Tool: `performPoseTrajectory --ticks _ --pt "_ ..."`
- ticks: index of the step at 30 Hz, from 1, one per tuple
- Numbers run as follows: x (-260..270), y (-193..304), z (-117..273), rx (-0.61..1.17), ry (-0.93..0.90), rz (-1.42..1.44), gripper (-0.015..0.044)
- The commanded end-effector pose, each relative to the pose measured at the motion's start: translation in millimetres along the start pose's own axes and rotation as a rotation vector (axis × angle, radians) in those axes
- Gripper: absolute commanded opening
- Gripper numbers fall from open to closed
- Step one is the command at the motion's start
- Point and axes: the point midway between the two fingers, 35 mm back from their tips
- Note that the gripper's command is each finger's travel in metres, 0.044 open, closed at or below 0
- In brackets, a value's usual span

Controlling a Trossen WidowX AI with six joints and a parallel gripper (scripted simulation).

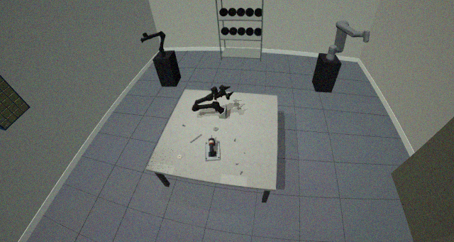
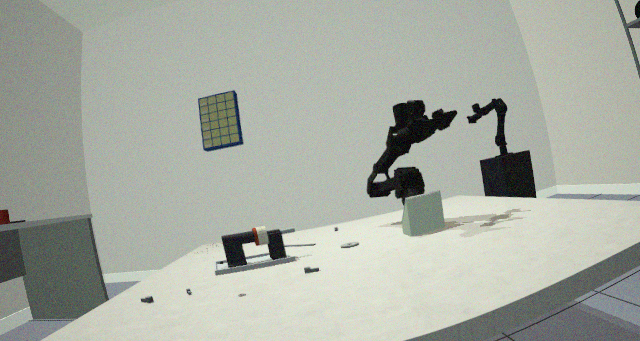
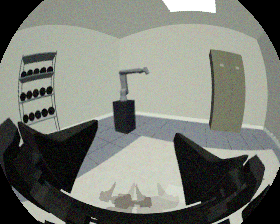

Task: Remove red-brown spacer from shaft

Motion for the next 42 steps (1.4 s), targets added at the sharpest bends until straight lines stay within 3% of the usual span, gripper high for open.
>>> performPoseTrajectory --ticks 1,11,17,25,34,42 --pt "-0.7 -0.7 0.0 -0.003 0.003 -0.005 0.0426" --pt "-59.6 -52.3 13.7 -0.237 0.170 -0.394 0.0440" --pt "-126.8 -97.7 51.7 -0.569 0.304 -0.771 0.0440" --pt "-216.7 -121.9 132.4 -1.104 0.350 -1.308 0.0440" --pt "-298.0 -88.2 253.6 -1.877 0.152 -1.789 0.0440" --pt "-330.3 -9.7 357.3 -2.645 -0.309 -1.889 0.0440"
Point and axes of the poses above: the point midway between the two fingers, 35 mm back from their tips, its own z axis back along the fingers, its own x axis across the jaws, y = z × x, and after that the axes turned 15 degrees about -z, right-handed
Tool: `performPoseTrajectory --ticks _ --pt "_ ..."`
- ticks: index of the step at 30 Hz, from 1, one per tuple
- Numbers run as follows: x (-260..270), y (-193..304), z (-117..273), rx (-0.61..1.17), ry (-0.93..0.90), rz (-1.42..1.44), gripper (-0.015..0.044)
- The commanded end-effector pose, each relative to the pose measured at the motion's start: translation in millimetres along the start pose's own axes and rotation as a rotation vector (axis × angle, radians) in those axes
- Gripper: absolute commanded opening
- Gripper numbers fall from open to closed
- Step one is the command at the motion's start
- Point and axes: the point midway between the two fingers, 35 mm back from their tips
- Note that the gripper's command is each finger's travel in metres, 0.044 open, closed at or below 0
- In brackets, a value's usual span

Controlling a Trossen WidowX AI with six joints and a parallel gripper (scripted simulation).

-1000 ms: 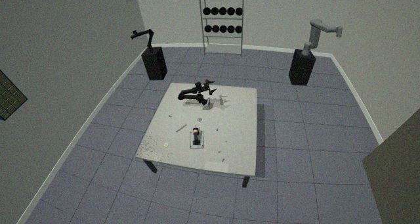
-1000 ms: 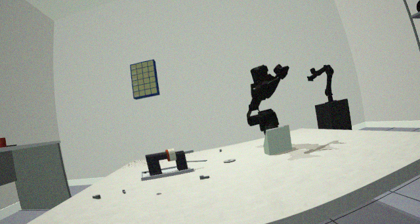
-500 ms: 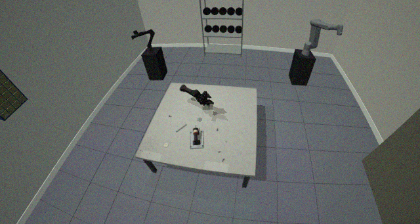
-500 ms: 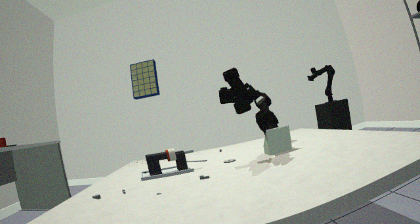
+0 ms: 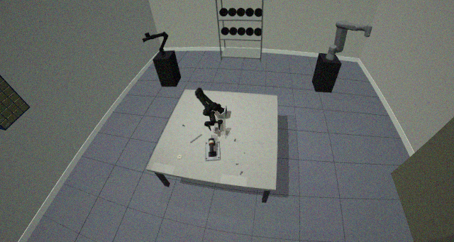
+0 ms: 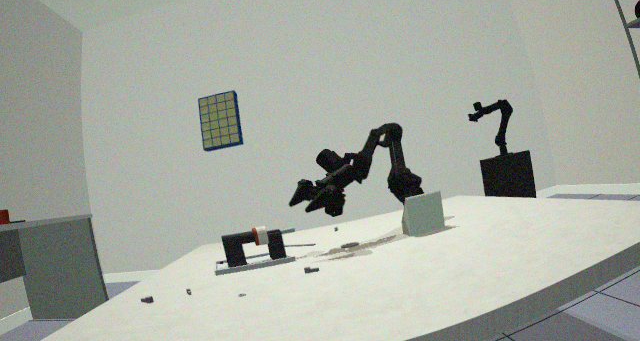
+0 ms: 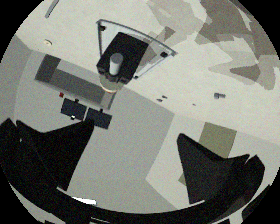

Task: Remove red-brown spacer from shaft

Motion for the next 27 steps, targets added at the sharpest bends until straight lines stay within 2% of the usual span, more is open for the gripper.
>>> performPoseTrajectory --ticks 1,27 --pt "40.4 -40.4 -11.9 -0.120 -0.160 -0.281 0.0440" --pt "44.8 -41.2 -15.3 -0.126 -0.169 -0.294 0.0440"
Point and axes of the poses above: the point midway between the two fingers, 35 mm back from their tips, its own z axis back along the fingers, its own x axis across the jaws, y = z × x, and after that the axes turned 15 degrees about -z, right-handed
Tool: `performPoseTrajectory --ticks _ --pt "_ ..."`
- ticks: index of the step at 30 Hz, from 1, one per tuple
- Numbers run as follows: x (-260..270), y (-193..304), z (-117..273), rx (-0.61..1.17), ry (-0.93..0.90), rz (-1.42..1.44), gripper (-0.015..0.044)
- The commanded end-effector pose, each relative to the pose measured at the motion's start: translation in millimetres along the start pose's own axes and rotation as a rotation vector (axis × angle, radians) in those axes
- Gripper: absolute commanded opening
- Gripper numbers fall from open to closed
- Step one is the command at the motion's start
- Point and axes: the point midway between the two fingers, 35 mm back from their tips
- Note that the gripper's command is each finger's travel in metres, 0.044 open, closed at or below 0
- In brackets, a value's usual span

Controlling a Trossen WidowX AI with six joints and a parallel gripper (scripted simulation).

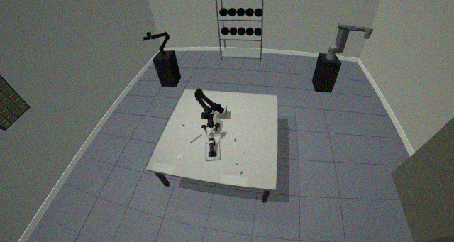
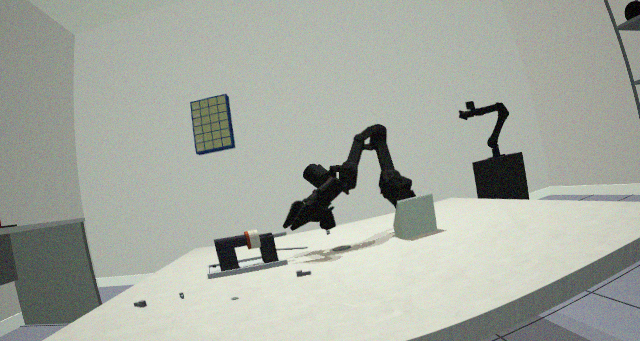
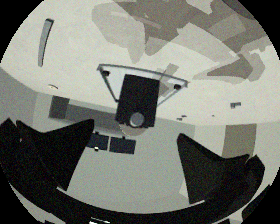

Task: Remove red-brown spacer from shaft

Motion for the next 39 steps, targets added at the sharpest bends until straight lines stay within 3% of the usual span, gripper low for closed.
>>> performPoseTrajectory --ticks 1,16,23,39 --pt "1.0 0.7 -0.1 0.002 -0.005 -0.007 0.0440" --pt "0.7 1.0 -0.6 -0.008 -0.006 -0.009 0.0440" --pt "-2.6 15.0 0.4 -0.250 -0.071 -0.010 0.0440" --pt "-2.6 15.0 0.4 -0.250 -0.071 -0.010 0.0440"
Point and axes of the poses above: the point midway between the two fingers, 35 mm back from their tips, its own z axis back along the fingers, its own x axis across the jaws, y = z × x, and after that the axes turned 15 degrees about -z, right-handed
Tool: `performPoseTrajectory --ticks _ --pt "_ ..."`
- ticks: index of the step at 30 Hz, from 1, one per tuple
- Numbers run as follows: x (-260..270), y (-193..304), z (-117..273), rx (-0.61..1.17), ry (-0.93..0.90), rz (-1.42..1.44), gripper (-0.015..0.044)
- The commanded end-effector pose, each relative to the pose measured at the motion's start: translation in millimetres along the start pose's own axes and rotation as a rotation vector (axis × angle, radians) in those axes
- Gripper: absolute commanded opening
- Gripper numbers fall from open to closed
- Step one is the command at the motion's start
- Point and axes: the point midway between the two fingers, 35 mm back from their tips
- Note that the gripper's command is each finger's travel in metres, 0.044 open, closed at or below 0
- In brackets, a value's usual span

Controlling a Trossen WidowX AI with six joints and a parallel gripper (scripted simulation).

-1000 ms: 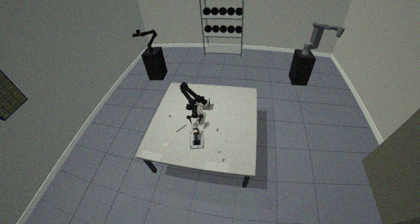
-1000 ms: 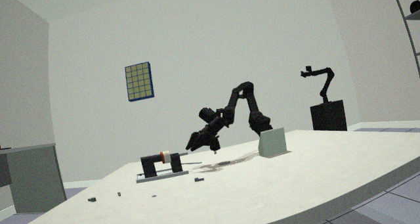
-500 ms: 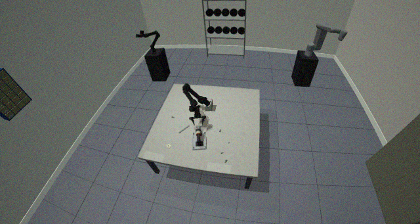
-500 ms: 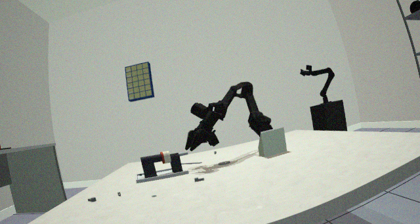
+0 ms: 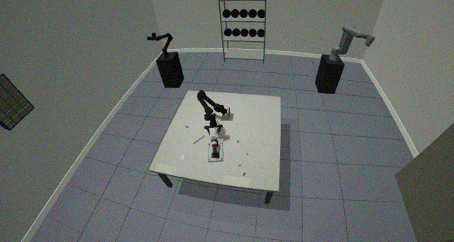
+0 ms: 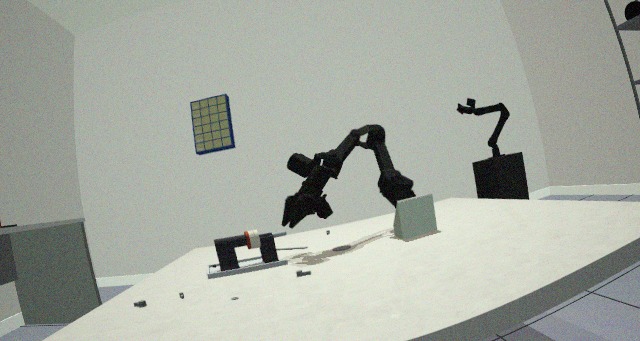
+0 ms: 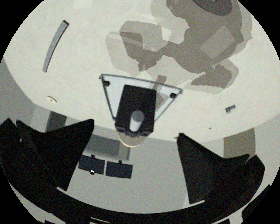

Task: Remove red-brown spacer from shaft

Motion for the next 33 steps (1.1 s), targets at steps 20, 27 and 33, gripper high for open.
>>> performPoseTrajectory --ticks 20,27,33 --pt "0.9 1.4 -11.4 -0.001 -0.004 -0.006 0.0440" --pt "1.2 1.5 -22.8 -0.001 -0.005 -0.006 0.0440" --pt "1.6 1.1 -32.6 0.000 -0.005 -0.006 0.0440"
Point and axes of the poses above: the point midway between the two fingers, 35 mm back from their tips, its own z axis back along the fingers, its own x axis across the jaws, y = z × x, and after that the axes turned 15 degrees about -z, right-handed
